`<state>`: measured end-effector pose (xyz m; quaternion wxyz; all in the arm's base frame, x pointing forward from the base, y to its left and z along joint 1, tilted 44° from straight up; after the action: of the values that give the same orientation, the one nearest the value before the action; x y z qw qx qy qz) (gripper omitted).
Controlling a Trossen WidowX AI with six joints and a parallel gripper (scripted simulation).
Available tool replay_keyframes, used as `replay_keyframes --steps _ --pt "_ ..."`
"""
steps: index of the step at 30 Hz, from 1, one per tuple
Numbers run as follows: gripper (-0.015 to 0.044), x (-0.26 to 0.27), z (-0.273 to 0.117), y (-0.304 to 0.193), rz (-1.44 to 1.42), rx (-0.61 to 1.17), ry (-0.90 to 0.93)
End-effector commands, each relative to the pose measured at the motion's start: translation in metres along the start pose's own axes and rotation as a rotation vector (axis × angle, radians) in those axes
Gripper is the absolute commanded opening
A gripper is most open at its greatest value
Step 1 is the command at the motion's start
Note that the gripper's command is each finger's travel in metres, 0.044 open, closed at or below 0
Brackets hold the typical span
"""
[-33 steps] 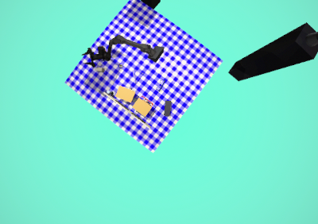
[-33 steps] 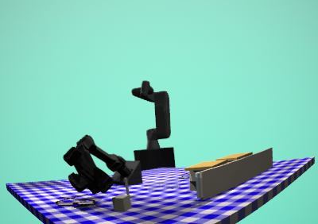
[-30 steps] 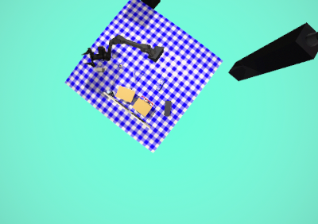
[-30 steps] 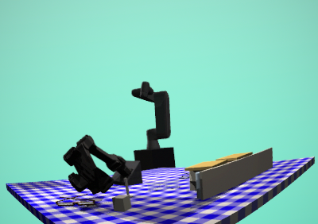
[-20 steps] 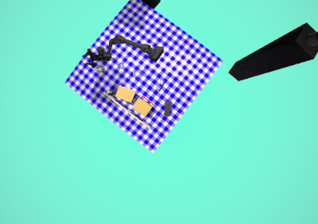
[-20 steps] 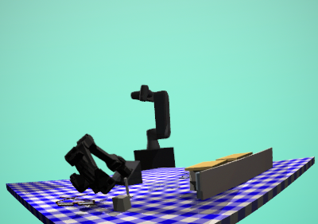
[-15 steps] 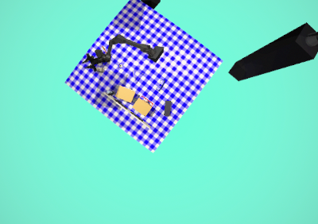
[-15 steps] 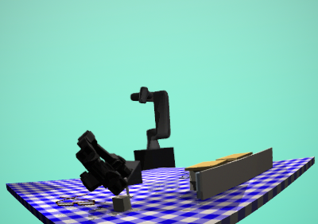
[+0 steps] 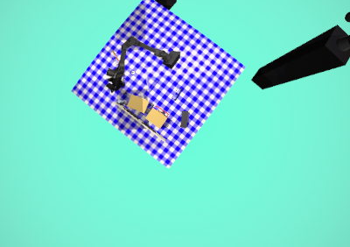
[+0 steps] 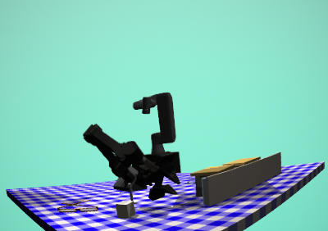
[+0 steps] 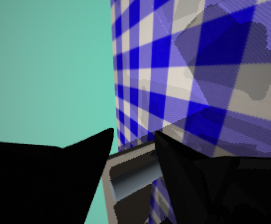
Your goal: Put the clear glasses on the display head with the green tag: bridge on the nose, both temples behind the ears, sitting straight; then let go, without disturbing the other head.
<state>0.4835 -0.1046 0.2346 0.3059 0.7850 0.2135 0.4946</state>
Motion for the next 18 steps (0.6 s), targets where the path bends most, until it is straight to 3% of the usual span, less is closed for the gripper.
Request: replay_keyframes --steps 1,8,18 --pt "0.02 -0.01 -0.015 -0.044 -0.247 0.143 -0.162" --pt "0.02 -0.035 -0.07 -0.126 -0.852 0.525 -0.406" --pt "0.02 -0.062 -0.182 -0.188 -1.917 1.154 -0.499"
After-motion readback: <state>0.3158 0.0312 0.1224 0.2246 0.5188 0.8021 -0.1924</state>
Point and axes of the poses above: the point midway between the two fingers, 35 mm back from their tips, its own z axis out along the fingers, its own x axis across the jaws, y = z × x, the point moved 6 cm from there along -z, back along the fingers, and after that the axes turned 5 degrees about -z, right-handed, at the moved point
